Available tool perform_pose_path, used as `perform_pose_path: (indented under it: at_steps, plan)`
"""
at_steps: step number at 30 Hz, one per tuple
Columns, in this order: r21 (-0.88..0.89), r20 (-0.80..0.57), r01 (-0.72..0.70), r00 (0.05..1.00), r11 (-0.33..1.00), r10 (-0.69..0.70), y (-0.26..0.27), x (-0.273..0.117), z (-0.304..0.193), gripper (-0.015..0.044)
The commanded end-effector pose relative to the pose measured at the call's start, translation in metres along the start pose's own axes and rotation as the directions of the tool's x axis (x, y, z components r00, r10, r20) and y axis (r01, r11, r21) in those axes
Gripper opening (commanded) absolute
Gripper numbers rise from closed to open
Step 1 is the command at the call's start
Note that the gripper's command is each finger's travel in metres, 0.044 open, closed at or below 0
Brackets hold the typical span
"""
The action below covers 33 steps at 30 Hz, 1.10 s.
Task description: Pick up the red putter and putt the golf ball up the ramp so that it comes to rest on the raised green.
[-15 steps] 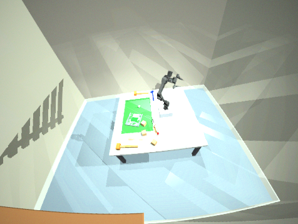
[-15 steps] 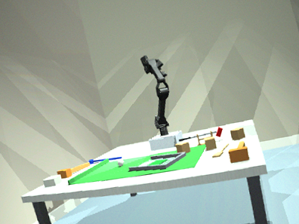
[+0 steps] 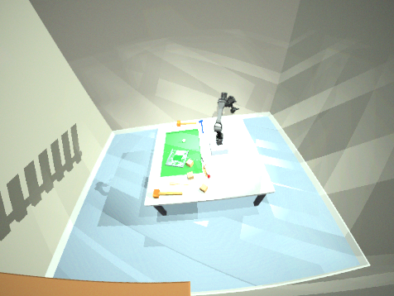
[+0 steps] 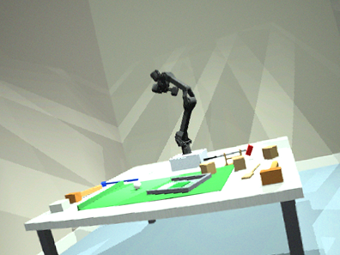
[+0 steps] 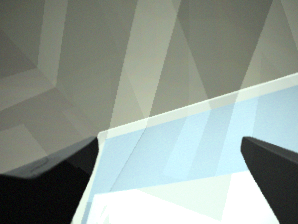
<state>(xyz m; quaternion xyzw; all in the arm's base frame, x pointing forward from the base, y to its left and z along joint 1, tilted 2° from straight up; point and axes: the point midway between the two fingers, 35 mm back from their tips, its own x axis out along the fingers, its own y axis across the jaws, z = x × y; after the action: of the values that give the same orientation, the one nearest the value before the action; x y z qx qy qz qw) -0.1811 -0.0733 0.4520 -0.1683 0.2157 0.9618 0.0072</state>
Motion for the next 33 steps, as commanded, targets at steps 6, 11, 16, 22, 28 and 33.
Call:
perform_pose_path:
  at_steps: [6, 11, 16, 22, 28, 33]
  plan:
    - [-0.422, -0.349, -0.426, 0.891, 0.800, 0.291, 0.090, -0.019, -0.106, 0.0440]
    - [-0.537, -0.543, -0.653, 0.752, 0.534, 0.373, 0.119, -0.058, -0.174, 0.0440]
    - [-0.545, -0.697, -0.801, 0.597, 0.248, 0.397, 0.128, -0.108, -0.235, 0.0440]
    - [-0.487, -0.831, -0.866, 0.420, -0.111, 0.366, 0.117, -0.171, -0.293, 0.0440]
    - [-0.342, -0.937, -0.767, 0.234, -0.542, 0.260, 0.080, -0.240, -0.344, 0.0440]
    - [-0.143, -0.990, -0.517, 0.086, -0.844, 0.115, 0.024, -0.300, -0.378, 0.0440]
